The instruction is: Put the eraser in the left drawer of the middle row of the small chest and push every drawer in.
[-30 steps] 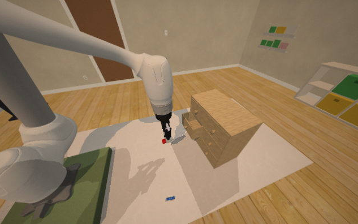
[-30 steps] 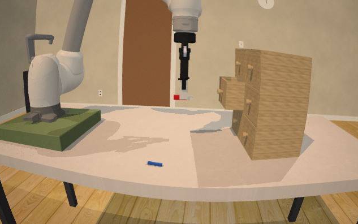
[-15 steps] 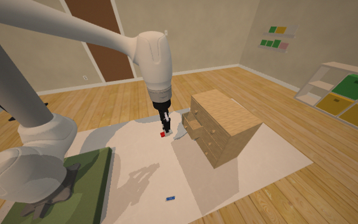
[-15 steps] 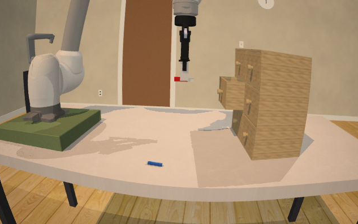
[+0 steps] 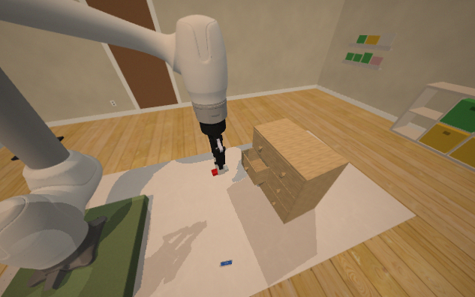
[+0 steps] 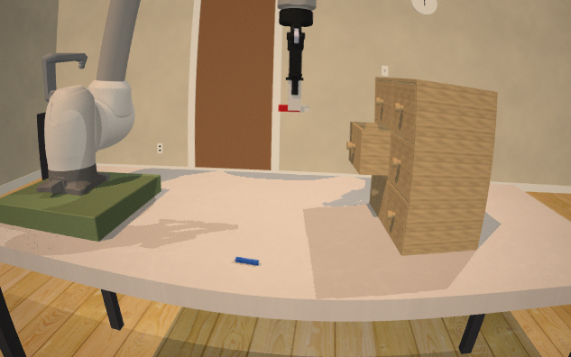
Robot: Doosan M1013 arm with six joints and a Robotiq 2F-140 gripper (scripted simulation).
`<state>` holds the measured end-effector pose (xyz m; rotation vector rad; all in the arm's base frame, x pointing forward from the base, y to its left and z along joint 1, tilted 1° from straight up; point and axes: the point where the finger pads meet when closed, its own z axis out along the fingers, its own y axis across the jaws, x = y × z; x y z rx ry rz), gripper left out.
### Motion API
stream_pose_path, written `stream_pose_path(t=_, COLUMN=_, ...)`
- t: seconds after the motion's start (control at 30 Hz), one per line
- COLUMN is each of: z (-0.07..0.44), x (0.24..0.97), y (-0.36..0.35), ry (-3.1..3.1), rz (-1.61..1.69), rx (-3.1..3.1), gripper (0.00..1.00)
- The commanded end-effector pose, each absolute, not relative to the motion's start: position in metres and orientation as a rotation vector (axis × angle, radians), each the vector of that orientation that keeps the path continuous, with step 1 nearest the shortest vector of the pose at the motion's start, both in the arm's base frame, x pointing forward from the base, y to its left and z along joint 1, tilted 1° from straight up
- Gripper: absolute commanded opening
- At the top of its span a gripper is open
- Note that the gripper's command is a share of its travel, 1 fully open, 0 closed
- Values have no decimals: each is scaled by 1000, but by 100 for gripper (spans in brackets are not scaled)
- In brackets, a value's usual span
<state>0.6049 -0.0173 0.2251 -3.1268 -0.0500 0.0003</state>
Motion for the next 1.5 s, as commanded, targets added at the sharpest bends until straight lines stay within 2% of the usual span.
stream_pose_path(t=0.0, z=232, x=605, y=-18, ry=-50, rz=-2, rx=-3125, gripper=11)
stream_pose_path(t=0.77, z=232, x=604, y=-18, ry=-49, rz=-101, rx=-3122, gripper=11)
stream_pose_path(t=1.47, z=225, x=596, y=-18, ry=-43, rz=-731, rx=-3031, gripper=11)
